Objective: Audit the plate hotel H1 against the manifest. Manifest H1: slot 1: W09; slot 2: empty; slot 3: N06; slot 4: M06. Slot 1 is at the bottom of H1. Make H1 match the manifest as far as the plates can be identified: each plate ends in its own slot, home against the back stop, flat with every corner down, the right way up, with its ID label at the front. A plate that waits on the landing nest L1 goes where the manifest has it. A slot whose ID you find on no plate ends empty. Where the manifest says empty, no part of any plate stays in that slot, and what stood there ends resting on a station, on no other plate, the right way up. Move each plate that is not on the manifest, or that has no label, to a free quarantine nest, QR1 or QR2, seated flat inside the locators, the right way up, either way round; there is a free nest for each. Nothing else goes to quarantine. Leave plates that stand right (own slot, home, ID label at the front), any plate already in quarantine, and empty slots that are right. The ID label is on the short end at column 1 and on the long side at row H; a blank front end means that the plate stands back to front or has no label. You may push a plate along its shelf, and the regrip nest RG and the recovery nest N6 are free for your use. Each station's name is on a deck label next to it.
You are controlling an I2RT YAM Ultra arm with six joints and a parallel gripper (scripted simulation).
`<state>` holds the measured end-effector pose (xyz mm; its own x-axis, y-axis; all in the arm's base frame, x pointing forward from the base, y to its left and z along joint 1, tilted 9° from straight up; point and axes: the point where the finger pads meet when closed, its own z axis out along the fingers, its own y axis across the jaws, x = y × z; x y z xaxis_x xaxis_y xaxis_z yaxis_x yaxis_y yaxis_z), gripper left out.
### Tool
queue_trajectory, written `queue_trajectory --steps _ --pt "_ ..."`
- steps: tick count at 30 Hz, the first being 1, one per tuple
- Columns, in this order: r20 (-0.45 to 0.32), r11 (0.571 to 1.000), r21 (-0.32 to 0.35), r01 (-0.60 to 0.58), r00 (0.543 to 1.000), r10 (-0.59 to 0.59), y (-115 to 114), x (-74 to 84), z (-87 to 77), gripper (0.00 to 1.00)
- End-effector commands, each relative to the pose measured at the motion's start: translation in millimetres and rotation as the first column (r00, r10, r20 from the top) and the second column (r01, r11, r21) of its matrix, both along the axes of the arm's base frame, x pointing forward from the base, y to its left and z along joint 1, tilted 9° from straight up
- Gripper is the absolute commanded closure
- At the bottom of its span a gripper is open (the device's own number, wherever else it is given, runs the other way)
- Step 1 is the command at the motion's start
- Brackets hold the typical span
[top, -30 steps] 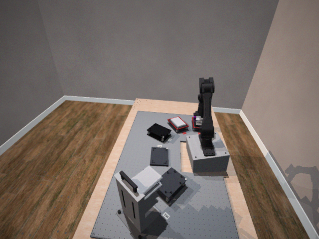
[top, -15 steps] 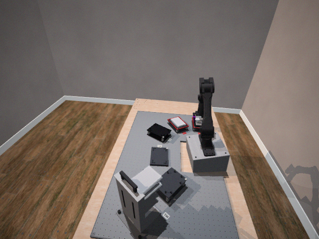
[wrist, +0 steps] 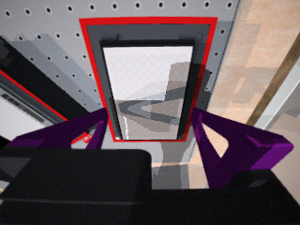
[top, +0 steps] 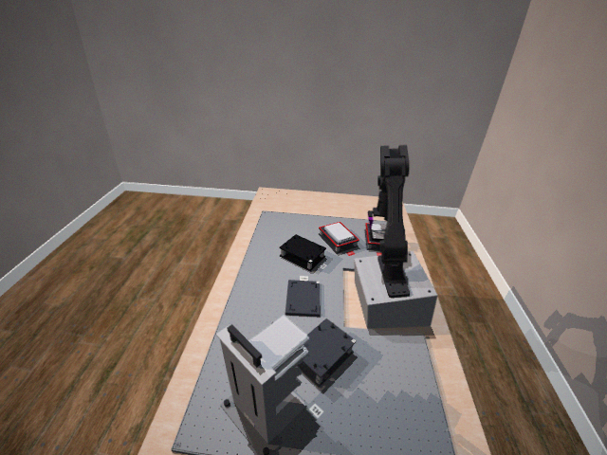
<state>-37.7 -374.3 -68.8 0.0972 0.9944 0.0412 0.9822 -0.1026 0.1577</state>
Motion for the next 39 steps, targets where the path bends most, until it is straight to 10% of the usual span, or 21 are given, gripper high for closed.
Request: queue_trajectory --steps 1,39 --pt "-0.005 1.000 -0.028 -0.002 1.000 0.002 -7 -3.2 19.2 0.00" --pt "-0.005 1.000 -0.028 -0.002 1.000 0.002 -7 -17.5 109.3 0.00"
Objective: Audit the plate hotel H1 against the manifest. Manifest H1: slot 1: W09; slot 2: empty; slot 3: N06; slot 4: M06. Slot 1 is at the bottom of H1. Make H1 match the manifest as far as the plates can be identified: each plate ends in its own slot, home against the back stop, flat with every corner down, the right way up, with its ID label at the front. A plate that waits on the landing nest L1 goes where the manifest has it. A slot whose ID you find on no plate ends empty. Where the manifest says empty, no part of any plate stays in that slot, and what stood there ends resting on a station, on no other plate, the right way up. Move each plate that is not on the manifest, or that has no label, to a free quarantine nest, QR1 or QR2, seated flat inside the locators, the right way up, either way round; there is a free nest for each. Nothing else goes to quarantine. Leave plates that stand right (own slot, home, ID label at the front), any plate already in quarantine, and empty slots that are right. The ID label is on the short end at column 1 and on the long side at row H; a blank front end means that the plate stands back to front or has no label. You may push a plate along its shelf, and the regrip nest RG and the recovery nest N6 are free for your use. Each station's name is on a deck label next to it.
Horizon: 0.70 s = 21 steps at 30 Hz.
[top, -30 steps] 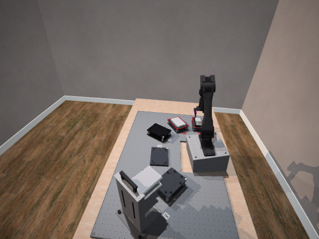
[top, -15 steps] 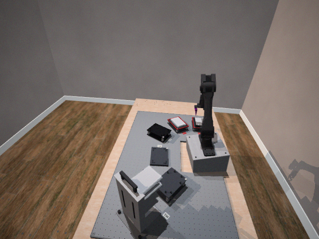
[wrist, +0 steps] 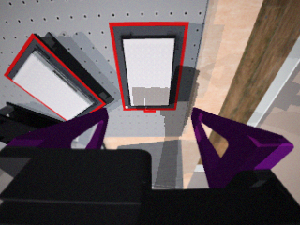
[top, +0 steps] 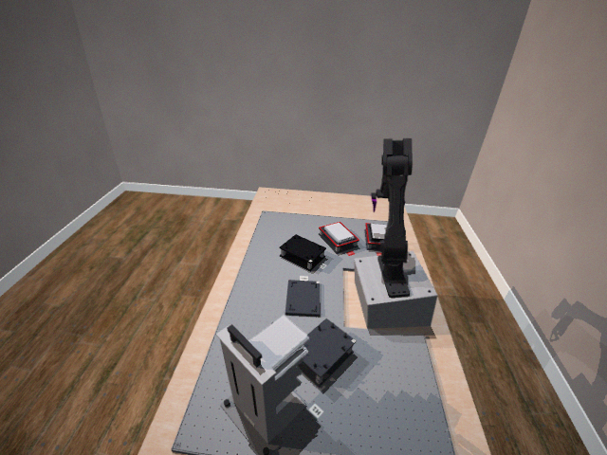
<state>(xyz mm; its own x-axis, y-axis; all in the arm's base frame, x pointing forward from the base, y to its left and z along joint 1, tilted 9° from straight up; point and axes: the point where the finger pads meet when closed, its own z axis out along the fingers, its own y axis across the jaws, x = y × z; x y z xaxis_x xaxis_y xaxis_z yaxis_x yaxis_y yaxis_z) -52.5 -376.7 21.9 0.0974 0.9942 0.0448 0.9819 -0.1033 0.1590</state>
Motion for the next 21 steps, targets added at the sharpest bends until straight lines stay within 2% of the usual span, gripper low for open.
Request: queue_trajectory --steps 1,21 --pt "-0.007 0.999 -0.032 -0.002 1.000 0.002 -4 -3.0 21.2 0.00" --pt "-0.007 0.999 -0.032 -0.002 1.000 0.002 -4 -10.5 68.6 0.00"
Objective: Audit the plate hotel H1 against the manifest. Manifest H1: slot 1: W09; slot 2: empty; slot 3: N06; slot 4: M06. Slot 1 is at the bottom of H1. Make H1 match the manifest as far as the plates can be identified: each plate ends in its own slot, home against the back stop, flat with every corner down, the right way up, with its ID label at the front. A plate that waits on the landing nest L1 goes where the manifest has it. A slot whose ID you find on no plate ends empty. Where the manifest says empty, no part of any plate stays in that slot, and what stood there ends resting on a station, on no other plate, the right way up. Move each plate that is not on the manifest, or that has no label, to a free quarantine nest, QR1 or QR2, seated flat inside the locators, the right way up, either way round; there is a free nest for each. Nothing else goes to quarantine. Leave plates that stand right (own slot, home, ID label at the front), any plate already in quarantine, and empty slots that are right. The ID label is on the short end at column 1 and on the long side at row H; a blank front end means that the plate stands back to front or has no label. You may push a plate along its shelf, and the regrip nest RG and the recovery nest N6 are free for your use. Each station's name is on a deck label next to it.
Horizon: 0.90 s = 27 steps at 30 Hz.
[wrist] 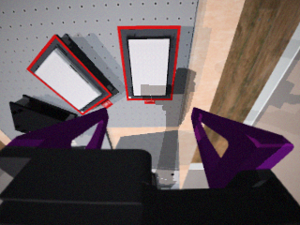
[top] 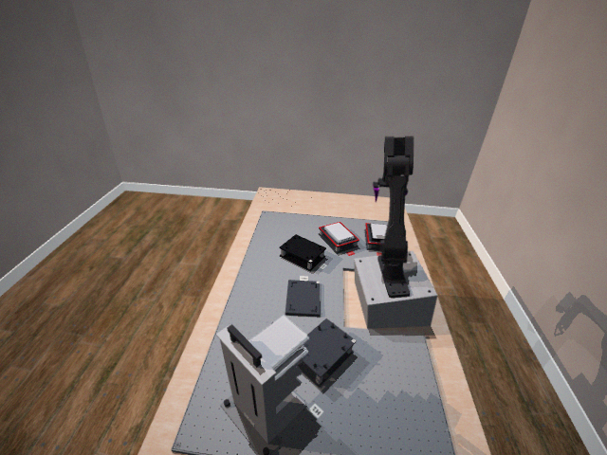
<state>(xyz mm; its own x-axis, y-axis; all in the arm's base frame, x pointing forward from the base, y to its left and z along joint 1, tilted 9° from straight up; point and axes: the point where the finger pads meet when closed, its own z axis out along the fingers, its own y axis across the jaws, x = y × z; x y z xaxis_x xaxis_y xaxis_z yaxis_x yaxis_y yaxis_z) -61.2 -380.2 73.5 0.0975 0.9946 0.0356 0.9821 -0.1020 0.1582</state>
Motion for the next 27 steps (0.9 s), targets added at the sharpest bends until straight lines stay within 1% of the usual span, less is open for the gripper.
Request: queue_trajectory --steps 1,4,6,9,13,21,23,27 --pt "-0.005 1.000 -0.023 -0.002 1.000 0.002 -1 -2.3 19.6 0.00" --pt "-0.005 1.000 -0.023 -0.002 1.000 0.002 -1 -3.5 27.5 0.00" --pt "-0.005 1.000 -0.023 -0.002 1.000 0.002 -1 -3.5 27.5 0.00" --pt "-0.006 1.000 -0.023 -0.002 1.000 0.002 -1 -4.7 35.2 0.00" --pt "-0.006 1.000 -0.023 -0.002 1.000 0.002 -1 -4.7 35.2 0.00" --pt "-0.005 1.000 -0.023 -0.002 1.000 0.002 6 20.9 39.3 0.00" --pt "-0.005 1.000 -0.023 -0.002 1.000 0.002 6 20.9 39.3 0.00" --pt "-0.004 1.000 -0.023 -0.002 1.000 0.002 9 33.8 41.3 0.00"
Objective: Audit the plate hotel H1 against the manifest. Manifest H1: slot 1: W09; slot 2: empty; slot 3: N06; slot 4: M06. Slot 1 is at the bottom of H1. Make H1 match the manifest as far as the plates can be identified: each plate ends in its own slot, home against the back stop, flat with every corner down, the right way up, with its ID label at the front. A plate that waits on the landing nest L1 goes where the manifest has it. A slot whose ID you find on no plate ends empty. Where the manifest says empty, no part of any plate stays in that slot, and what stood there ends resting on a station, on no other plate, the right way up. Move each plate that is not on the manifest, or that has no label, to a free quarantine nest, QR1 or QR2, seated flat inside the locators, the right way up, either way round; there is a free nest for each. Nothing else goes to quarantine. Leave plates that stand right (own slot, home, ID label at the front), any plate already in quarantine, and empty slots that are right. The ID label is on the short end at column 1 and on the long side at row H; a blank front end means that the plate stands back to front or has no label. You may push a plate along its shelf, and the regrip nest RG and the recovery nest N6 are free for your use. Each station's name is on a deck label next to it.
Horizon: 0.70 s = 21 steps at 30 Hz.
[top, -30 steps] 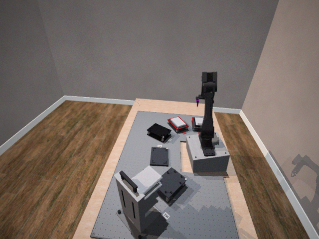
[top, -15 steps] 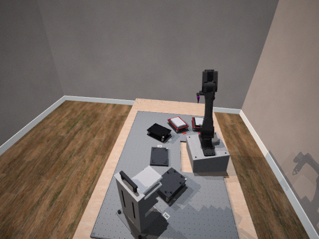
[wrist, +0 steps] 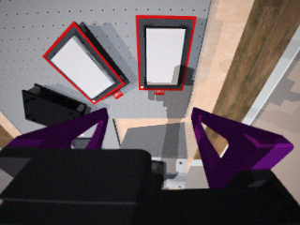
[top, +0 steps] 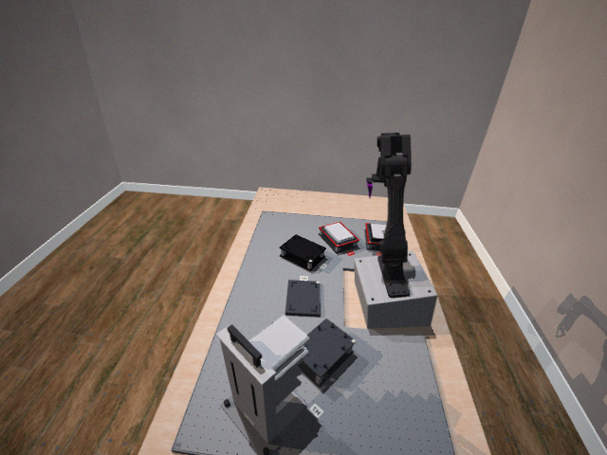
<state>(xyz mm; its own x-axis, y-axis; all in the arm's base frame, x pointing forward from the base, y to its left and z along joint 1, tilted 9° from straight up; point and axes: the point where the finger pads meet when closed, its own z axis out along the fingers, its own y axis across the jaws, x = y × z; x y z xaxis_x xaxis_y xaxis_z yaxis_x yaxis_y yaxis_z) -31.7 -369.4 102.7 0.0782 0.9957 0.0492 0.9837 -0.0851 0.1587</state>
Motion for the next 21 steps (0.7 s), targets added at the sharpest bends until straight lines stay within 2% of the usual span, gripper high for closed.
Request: queue_trajectory --steps 1,11,13,21 --pt "-0.005 0.999 -0.036 0.017 1.000 -0.017 -1 7.5 12.7 0.00" --pt "-0.004 0.999 -0.036 0.017 1.000 -0.017 6 39.6 17.8 0.00" --pt "-0.004 0.999 -0.036 0.017 1.000 -0.017 6 39.6 17.8 0.00" --pt "-0.004 0.999 -0.036 0.017 1.000 -0.017 12 65.3 21.9 0.00"
